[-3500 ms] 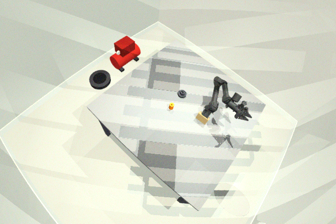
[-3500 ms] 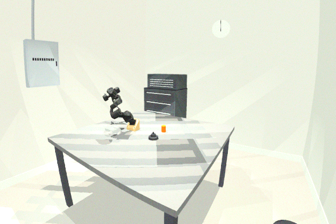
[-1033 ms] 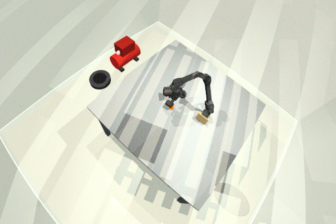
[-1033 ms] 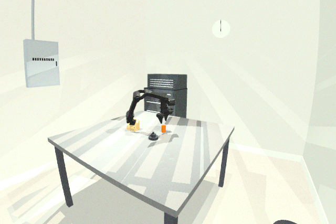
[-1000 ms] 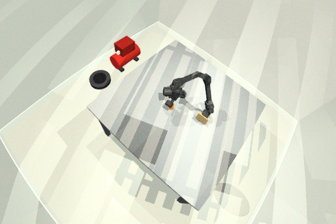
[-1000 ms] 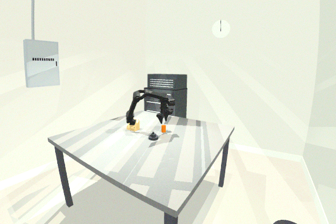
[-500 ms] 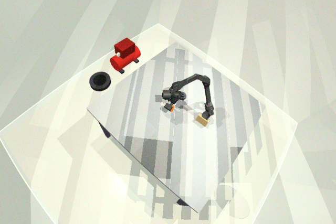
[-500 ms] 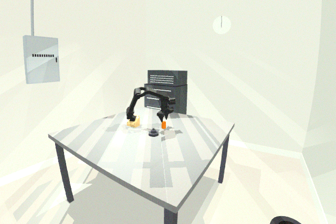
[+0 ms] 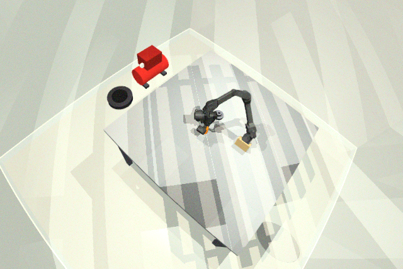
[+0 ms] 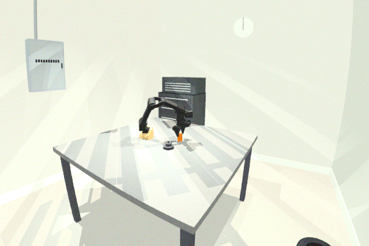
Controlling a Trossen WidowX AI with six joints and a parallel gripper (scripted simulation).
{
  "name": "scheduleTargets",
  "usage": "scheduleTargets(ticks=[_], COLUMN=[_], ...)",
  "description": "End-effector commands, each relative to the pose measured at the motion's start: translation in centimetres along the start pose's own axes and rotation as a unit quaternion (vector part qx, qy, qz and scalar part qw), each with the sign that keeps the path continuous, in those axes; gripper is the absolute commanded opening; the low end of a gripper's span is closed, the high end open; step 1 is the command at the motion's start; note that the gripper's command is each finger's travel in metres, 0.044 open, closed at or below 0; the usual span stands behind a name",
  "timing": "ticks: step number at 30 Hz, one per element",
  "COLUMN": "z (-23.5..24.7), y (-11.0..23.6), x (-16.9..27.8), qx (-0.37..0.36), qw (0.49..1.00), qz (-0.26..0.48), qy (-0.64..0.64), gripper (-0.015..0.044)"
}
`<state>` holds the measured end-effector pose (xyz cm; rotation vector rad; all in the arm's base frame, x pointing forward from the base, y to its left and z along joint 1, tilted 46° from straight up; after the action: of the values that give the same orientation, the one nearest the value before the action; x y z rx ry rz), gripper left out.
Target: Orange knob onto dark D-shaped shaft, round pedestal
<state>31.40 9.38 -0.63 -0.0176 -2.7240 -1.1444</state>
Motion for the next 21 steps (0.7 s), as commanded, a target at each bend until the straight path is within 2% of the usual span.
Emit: scheduleTargets(ticks=[1,20,21], z=[0.1,0.0,0.0], y=[-1.0,-3.8,-3.8], x=[0.1,0.4,0.4], qx=[0.003,0.004,0.004], qw=[1.000,1.000,1.000], qz=[0.004,0.004,0.004], qy=[0.005,0.005,0.005], gripper=[0.0440,0.0440,0.0414])
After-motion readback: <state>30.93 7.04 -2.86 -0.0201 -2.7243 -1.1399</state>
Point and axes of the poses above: the point midway between the two fingers, 35 mm back from their tips, its own y axis back along the fingers, its own z axis across the jaws, x = y × z, the point moved 8 cm from there along y, back along the fingers, and after that the axes turned 12 degrees about y, right-handed, at the moved point
